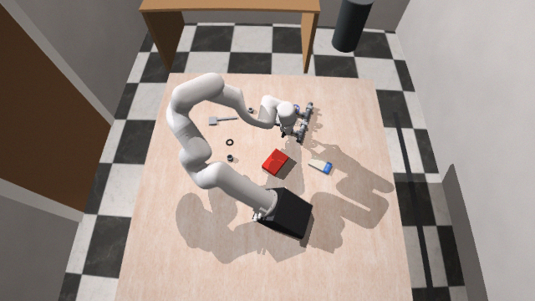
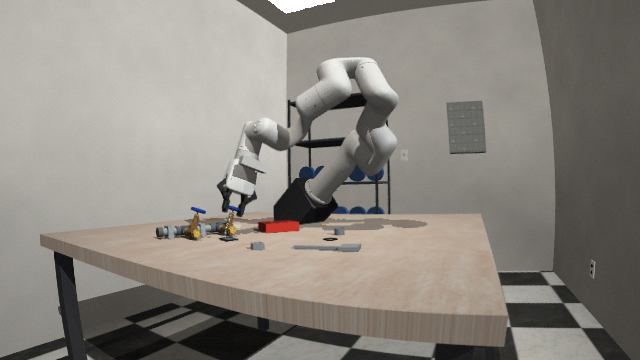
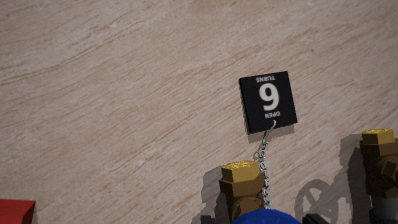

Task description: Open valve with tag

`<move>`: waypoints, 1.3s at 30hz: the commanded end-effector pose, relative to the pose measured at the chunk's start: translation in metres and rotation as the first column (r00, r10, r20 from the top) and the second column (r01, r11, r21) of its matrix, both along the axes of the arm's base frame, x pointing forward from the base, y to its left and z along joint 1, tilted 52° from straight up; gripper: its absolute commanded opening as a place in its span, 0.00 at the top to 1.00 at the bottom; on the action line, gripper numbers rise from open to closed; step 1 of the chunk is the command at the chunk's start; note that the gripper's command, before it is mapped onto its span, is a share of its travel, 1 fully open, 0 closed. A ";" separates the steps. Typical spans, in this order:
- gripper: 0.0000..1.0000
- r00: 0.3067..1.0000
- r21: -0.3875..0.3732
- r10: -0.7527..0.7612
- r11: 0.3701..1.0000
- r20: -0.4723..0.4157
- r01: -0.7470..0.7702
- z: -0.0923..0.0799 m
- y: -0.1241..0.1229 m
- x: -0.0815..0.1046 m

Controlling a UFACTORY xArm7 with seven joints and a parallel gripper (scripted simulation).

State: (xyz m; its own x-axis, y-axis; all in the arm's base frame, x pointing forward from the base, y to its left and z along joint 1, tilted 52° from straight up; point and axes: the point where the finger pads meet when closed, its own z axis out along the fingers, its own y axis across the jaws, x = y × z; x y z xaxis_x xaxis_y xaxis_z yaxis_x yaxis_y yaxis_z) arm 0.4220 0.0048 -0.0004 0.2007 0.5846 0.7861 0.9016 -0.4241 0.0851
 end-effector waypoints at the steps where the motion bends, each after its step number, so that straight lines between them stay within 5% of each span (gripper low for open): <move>1: 1.00 0.984 -0.065 0.093 0.994 0.150 -0.084 0.001 -0.002 0.001; 2: 1.00 0.956 -0.120 0.169 0.982 0.241 -0.143 0.001 -0.002 0.001; 13: 1.00 0.938 -0.151 0.208 0.973 0.276 -0.172 0.001 -0.002 0.001; 14: 0.00 0.938 -0.151 0.208 0.973 0.276 -0.172 0.001 -0.002 0.001; 39: 0.00 0.938 -0.151 0.208 0.973 0.276 -0.172 0.001 -0.002 0.001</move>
State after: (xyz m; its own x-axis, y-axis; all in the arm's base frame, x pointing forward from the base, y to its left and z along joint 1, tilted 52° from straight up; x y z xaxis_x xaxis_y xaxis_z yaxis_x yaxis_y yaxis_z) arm 0.4219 0.0051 -0.0004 -0.1490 0.6829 0.7152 0.8949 -0.2145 0.3913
